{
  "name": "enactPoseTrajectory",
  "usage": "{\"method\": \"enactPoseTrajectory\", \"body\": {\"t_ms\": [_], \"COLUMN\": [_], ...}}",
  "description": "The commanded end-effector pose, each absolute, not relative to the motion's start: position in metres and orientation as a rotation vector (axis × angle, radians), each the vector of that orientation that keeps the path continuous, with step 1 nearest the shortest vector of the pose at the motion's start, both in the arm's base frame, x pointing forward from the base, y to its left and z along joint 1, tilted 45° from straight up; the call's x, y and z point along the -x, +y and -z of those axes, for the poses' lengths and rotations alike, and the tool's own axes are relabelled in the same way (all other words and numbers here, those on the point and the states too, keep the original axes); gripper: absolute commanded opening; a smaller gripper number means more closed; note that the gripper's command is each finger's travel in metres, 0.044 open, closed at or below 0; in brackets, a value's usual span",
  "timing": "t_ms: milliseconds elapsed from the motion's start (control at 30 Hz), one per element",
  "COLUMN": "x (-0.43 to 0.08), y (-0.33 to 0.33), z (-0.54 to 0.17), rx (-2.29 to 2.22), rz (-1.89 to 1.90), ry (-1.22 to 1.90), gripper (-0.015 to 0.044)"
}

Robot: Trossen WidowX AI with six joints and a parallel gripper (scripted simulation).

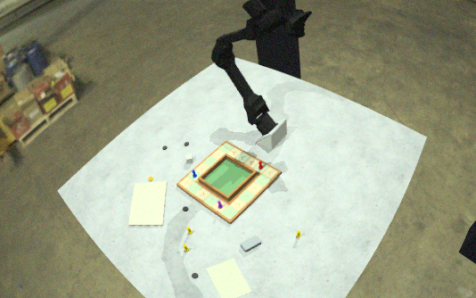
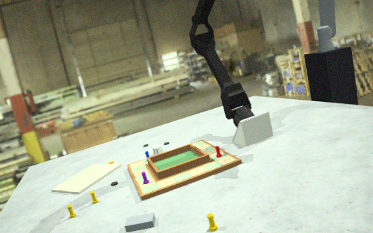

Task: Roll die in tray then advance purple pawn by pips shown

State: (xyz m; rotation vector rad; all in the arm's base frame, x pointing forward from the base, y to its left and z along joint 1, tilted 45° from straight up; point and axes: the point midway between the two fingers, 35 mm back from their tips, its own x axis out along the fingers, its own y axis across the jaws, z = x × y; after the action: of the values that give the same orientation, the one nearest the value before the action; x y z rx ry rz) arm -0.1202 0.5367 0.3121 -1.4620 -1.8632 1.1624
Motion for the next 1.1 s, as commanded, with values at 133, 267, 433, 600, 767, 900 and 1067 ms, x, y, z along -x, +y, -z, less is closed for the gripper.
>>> {"method": "enactPoseTrajectory", "body": {"t_ms": [133,267,433,600,767,900,1067], "x": [0.06,-0.002,-0.079,-0.148,-0.209,-0.251,-0.293], "y": [0.54,0.533,0.512,0.478,0.432,0.386,0.321], "z": [-0.295,-0.277,-0.255,-0.236,-0.219,-0.207,-0.195], "rx": [1.583,1.685,1.782,1.838,1.861,1.857,1.826], "rz": [-1.235,-1.284,-1.298,-1.271,-1.209,-1.136,-1.017], "ry": [-1.627,-1.363,-1.021,-0.687,-0.357,-0.098,0.219], "gripper": [0.0275,0.0275,0.0275,0.0275,0.0275,0.0275,0.0275]}}
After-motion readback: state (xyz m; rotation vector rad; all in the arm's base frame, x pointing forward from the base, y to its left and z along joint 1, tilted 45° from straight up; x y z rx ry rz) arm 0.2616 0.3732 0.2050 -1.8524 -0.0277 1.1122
